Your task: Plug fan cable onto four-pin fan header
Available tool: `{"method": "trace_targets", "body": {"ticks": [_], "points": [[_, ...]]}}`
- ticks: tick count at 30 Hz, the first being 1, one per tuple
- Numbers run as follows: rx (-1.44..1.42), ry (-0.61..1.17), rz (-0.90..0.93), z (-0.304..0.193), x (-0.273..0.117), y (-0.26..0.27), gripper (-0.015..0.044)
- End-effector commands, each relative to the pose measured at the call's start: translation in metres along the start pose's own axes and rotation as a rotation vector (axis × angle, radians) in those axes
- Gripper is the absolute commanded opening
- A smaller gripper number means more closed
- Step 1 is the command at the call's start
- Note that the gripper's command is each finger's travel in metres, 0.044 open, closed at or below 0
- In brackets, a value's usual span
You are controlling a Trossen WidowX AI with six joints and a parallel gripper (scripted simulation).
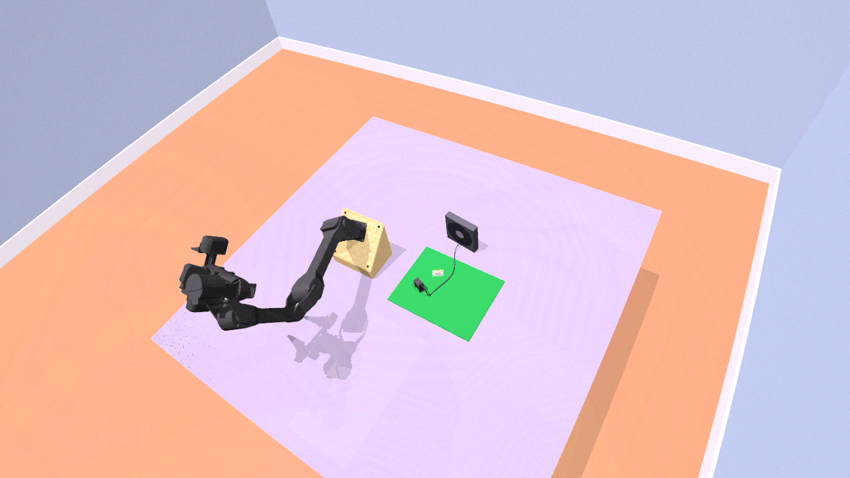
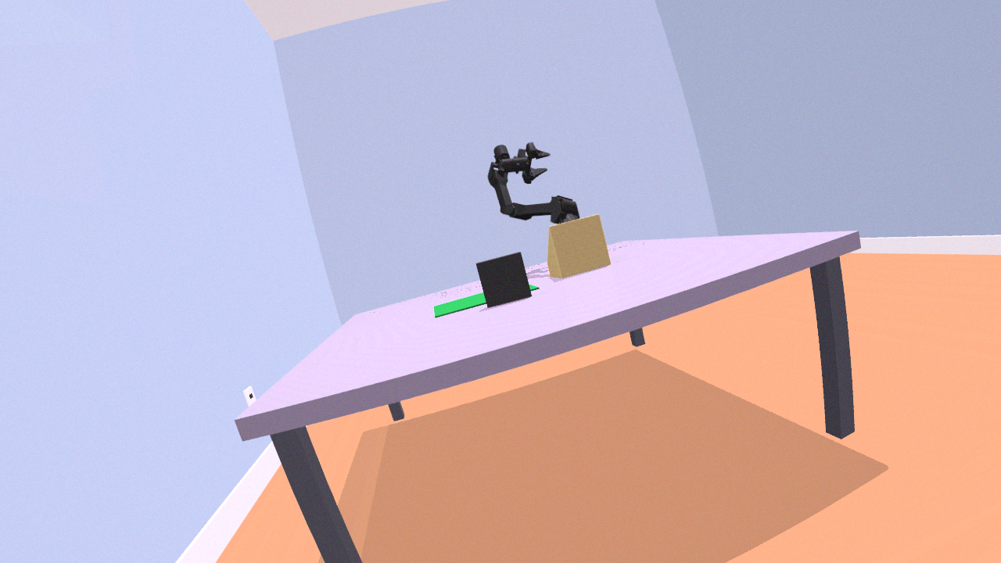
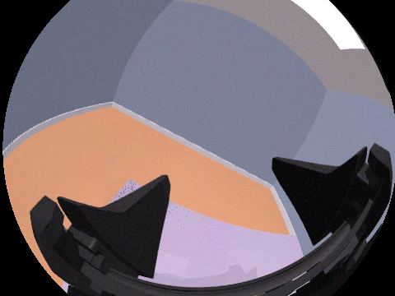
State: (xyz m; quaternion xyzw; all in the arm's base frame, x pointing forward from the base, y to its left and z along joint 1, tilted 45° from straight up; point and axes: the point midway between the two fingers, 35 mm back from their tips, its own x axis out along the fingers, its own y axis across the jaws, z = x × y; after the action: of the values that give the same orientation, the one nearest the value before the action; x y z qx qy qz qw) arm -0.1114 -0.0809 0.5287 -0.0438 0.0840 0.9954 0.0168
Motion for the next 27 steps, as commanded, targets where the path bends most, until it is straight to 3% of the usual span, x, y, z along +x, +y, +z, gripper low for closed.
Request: {"method": "trace_targets", "body": {"ticks": [1,4,14,27], "points": [[0.000,0.000,0.000,0.000,0.000,0.000,0.0426],[0.030,0.006,-0.035,0.001,0.004,-0.011,0.0440],[0.466,0.046,-0.553,-0.011,0.022,-0.174,0.0440],[0.981,-0.004,-1.182,-0.083,-0.062,-0.330,0.0440]]}}
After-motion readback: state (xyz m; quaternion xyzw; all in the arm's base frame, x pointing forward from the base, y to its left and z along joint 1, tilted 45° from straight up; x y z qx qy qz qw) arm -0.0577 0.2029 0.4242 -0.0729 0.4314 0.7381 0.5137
